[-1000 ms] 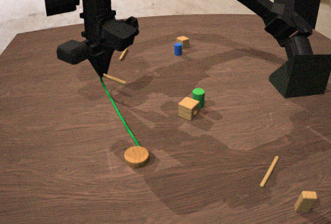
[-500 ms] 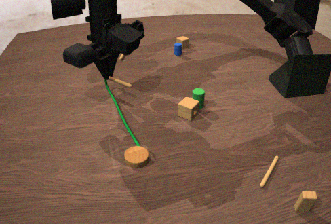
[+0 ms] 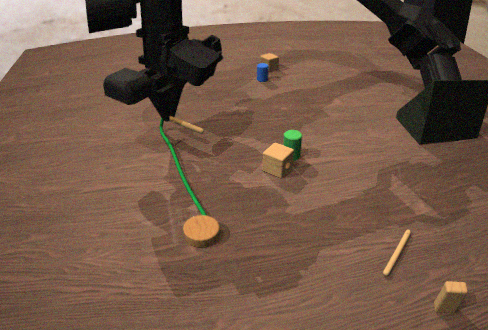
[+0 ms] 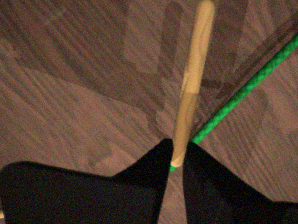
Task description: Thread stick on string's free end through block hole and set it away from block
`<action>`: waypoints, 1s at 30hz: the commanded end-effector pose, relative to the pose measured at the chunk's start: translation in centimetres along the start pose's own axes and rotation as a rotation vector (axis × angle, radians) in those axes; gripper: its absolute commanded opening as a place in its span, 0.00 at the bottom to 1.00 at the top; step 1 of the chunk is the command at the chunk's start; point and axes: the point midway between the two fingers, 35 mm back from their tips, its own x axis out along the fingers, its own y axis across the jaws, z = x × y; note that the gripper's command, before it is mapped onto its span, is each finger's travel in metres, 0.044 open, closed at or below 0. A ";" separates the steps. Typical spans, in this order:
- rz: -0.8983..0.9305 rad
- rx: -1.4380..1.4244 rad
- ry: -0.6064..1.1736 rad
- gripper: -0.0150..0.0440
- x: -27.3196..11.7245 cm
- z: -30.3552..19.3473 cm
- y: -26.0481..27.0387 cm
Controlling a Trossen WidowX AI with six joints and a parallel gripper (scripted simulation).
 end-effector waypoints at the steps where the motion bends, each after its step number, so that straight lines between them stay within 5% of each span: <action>1: 0.004 -0.005 -0.001 0.25 0.4 0.3 0.6; 30: 0.003 -0.005 0.001 0.25 1.0 2.6 1.1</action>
